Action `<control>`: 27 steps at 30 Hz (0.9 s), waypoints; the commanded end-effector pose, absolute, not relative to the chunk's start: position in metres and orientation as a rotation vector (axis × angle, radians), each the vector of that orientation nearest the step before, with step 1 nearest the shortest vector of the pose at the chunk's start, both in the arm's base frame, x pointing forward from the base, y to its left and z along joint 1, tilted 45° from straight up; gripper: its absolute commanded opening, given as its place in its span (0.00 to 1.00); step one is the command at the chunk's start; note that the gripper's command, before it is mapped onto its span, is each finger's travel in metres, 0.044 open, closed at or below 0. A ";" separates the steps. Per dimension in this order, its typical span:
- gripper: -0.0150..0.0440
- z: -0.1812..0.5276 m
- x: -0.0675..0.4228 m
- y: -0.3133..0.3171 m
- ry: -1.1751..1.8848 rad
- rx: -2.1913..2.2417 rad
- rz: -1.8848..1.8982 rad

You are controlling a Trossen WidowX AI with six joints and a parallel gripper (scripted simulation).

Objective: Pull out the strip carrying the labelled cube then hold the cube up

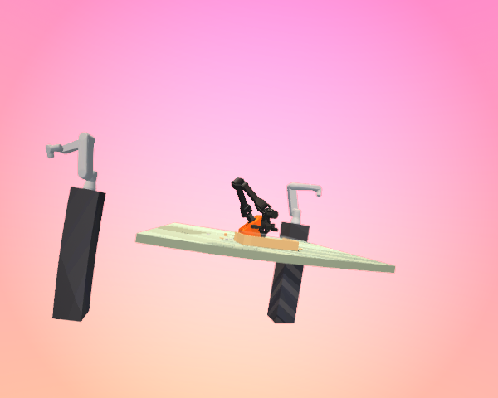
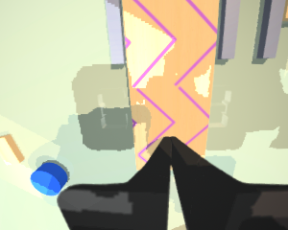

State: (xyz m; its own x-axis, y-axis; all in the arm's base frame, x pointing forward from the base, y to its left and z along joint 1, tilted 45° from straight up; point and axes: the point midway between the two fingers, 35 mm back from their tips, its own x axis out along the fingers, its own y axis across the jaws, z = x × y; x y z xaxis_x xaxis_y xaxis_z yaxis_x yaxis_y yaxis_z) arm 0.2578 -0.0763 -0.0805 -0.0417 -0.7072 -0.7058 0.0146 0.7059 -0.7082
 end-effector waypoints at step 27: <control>0.25 -0.082 0.207 -0.077 1.548 -0.591 -0.645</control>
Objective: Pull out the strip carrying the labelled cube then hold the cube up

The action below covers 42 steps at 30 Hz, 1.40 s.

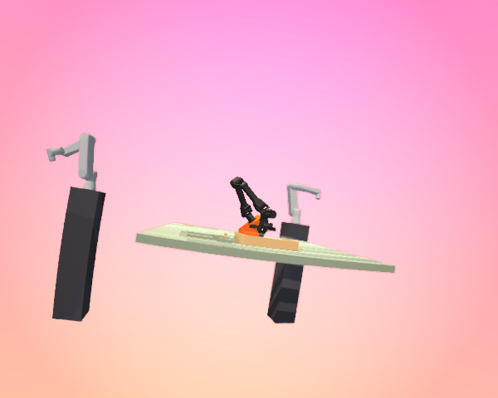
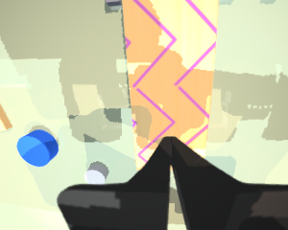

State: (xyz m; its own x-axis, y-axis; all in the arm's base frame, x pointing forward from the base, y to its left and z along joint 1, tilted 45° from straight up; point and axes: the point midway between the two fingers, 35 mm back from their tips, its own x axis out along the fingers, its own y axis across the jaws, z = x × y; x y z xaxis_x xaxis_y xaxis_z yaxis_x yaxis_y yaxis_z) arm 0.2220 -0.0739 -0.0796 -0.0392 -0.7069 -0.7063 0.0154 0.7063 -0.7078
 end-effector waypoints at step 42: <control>0.25 -0.081 0.183 -0.076 1.549 -0.591 -0.645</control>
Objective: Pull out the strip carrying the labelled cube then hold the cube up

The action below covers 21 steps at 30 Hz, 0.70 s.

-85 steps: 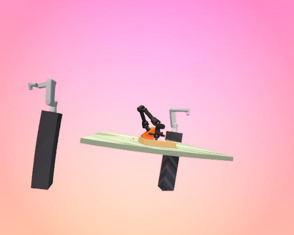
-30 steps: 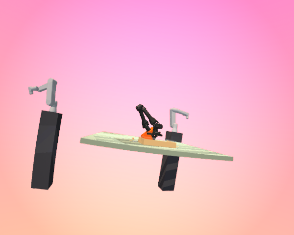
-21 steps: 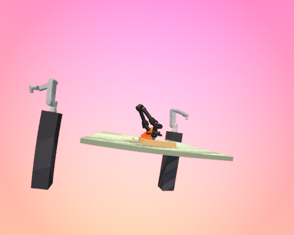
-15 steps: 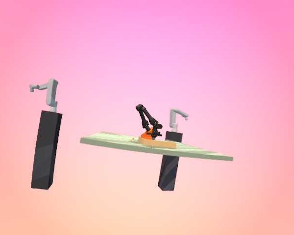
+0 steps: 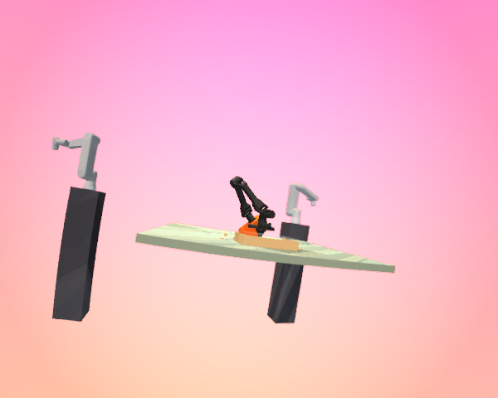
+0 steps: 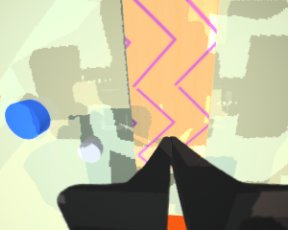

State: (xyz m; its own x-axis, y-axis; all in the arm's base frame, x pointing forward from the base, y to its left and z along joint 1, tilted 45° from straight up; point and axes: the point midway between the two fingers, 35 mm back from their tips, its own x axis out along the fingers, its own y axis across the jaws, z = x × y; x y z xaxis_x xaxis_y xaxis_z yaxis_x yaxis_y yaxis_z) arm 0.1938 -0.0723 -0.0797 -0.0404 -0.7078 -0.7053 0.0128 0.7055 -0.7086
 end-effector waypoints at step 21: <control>0.25 -0.050 0.198 -0.042 1.548 -0.589 -0.643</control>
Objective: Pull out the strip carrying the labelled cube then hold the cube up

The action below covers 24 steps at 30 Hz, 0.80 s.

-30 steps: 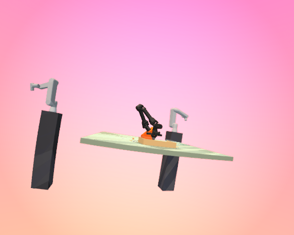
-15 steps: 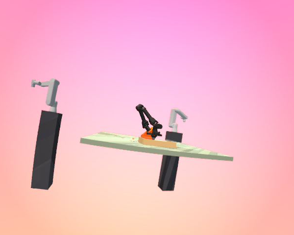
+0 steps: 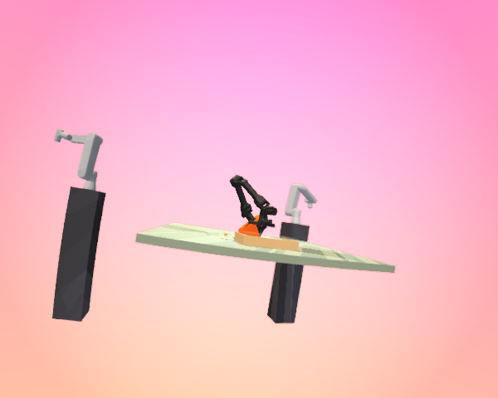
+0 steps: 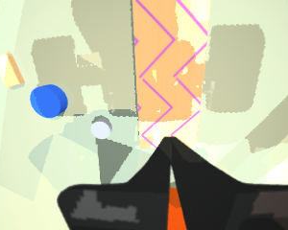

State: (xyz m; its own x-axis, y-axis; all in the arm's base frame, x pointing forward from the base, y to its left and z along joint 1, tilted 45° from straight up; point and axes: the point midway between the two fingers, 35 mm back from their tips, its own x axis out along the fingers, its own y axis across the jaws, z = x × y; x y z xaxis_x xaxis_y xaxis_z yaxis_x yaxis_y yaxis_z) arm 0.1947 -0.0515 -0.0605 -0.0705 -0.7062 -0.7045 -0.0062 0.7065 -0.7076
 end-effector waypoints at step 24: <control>1.00 -0.046 0.285 -0.042 1.567 -0.631 -0.601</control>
